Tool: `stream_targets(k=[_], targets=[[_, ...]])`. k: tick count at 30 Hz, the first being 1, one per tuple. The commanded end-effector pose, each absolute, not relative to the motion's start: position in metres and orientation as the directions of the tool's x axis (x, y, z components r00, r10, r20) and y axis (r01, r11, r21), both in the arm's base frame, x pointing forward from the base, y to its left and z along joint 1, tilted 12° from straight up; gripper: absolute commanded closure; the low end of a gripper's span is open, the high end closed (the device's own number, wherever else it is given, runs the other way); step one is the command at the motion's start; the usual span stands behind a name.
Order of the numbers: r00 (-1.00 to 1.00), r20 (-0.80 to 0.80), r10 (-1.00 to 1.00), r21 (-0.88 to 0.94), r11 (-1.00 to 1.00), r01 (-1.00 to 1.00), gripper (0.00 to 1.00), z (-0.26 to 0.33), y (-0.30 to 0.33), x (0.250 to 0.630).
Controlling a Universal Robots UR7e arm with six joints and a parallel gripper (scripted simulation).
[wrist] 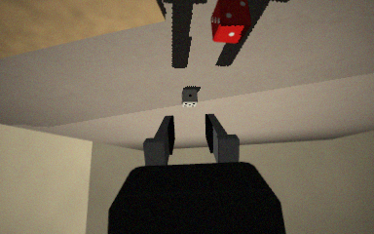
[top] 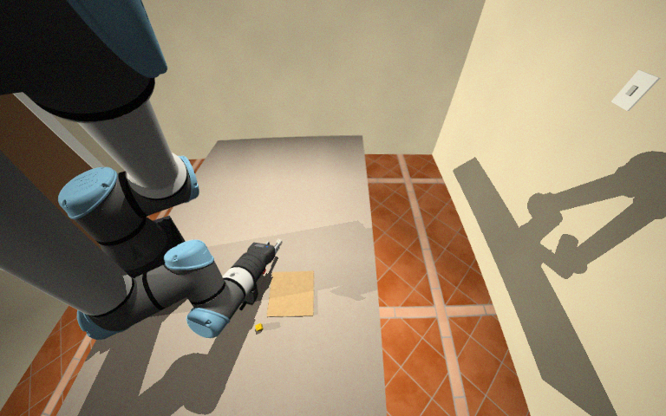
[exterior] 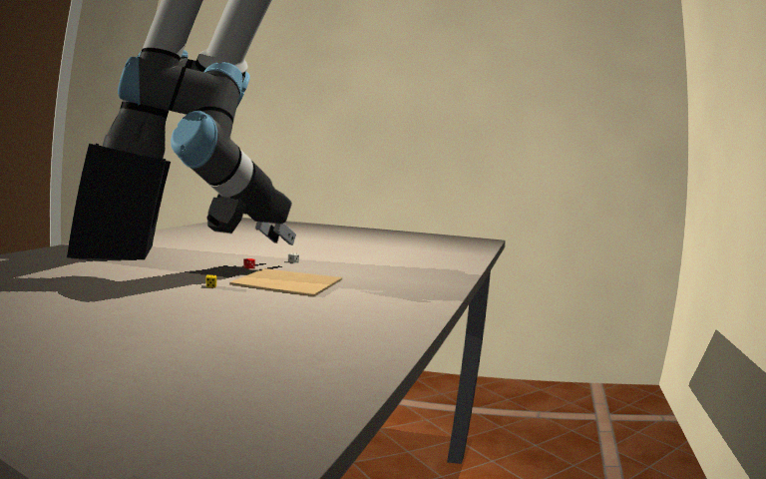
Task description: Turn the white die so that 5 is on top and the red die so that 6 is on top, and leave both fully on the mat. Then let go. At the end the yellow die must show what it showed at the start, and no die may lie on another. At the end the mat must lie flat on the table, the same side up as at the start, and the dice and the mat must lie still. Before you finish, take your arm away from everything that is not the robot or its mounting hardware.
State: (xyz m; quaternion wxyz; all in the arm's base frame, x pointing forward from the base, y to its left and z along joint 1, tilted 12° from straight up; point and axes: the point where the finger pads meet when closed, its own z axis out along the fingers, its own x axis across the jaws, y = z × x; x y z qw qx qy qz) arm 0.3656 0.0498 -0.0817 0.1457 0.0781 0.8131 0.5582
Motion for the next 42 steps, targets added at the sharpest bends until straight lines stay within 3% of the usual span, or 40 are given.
stream_targets(k=[1, 14, 42], targets=[[-0.945, -0.151, 0.29, 0.93, 0.366, -0.036, 0.36, -0.068, 0.048, 0.363], [-0.945, -0.151, 0.29, 0.93, 0.366, -0.036, 0.36, -0.035, 0.045, 0.357], [-0.942, -0.157, 0.298, 0.881, 0.473, 0.002, 0.36, -0.027, 0.049, 0.357]])
